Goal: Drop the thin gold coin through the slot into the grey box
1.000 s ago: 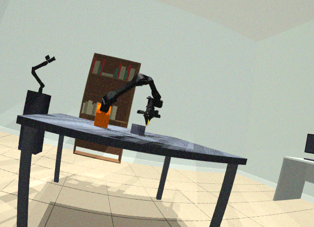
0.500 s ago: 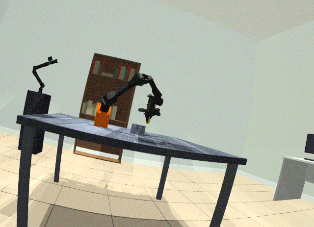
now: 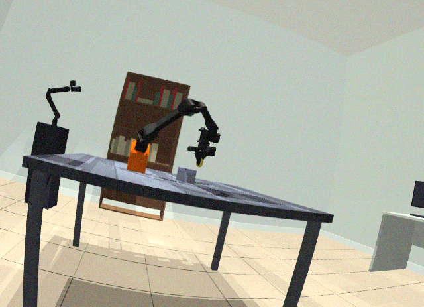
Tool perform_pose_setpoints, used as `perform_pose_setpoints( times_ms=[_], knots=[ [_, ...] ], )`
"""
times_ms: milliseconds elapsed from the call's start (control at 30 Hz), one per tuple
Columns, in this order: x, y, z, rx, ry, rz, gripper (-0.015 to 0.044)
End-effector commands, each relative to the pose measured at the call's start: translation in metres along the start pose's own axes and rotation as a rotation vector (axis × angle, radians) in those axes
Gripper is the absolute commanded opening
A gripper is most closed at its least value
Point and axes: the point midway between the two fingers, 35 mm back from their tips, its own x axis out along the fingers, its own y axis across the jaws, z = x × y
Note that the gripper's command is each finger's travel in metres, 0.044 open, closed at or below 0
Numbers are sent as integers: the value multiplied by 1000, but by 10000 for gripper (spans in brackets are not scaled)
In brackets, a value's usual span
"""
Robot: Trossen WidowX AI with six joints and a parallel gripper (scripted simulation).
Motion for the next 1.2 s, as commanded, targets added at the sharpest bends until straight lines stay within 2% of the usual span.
perform_pose_setpoints(
  times_ms=[0,1167],
  knots=[
    [-2,-9,4,-3,5,3,0],
    [-1,-96,26,-6,4,-1,0]
  ],
)
